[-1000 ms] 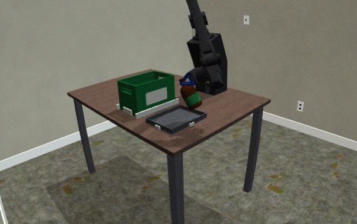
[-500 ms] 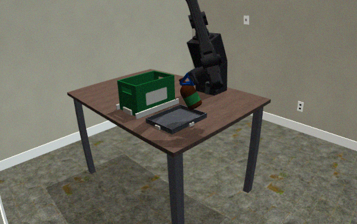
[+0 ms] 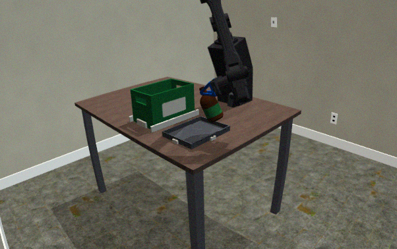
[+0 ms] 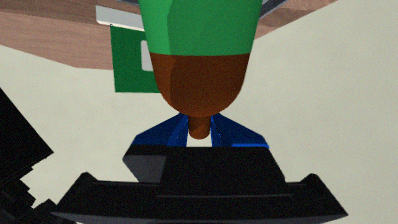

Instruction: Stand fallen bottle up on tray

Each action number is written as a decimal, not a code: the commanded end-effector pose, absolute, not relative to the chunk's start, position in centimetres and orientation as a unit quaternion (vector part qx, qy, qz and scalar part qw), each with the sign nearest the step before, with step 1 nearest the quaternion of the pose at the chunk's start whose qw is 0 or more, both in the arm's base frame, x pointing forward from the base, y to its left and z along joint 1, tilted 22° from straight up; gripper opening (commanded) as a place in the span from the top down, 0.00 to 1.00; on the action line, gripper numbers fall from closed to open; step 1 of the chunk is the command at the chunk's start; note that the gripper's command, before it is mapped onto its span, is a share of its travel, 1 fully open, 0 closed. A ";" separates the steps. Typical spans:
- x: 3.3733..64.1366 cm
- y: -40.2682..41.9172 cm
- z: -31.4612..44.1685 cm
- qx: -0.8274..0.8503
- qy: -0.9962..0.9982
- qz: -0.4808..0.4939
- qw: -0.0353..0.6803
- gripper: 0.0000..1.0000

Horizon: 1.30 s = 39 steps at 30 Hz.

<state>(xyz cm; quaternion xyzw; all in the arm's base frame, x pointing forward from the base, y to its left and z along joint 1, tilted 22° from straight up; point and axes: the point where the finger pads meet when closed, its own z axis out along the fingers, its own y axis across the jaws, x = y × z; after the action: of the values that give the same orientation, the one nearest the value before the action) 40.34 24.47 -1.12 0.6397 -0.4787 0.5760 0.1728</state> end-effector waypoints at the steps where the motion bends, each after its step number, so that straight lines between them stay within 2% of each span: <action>1: 40.1 25.1 -1.3 0.627 -0.477 0.590 0.177 1.00; 39: 40.1 25.0 -1.2 0.610 -0.468 0.610 0.191 1.00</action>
<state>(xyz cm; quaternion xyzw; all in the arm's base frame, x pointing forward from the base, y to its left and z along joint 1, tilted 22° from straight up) 40.32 24.53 -1.08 0.6068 -0.4798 0.6060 0.1853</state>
